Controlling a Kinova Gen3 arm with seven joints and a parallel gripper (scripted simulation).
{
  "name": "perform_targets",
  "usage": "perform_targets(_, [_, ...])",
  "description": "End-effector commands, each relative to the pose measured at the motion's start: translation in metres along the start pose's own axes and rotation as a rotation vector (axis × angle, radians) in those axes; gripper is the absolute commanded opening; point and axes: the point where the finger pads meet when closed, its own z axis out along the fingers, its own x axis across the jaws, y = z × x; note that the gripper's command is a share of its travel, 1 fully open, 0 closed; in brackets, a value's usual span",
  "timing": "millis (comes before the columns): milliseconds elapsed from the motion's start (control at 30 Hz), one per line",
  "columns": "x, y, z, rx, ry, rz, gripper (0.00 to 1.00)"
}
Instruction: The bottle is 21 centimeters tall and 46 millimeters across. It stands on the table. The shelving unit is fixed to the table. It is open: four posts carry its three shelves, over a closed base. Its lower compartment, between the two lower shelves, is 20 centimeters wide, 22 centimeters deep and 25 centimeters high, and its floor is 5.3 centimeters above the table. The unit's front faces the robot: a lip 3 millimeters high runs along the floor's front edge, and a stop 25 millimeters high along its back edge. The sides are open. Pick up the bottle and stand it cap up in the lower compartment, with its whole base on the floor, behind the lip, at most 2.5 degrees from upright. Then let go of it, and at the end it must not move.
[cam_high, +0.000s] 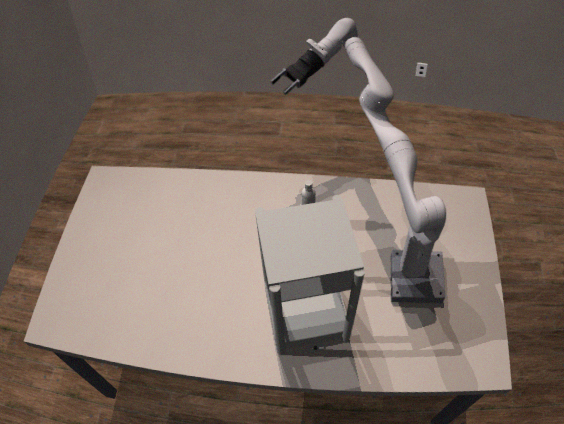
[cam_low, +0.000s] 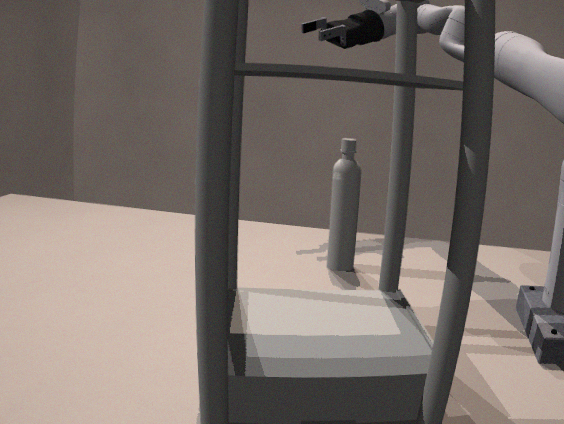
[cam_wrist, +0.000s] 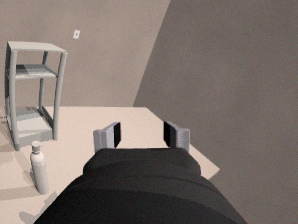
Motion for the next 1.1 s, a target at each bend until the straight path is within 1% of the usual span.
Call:
perform_targets(0, [-0.0402, -0.0126, 0.002, 0.009, 0.026, 0.018, 1.0])
perform_targets(1067, [-0.0436, -0.0149, 0.0064, 0.021, 0.01, 0.022, 1.0])
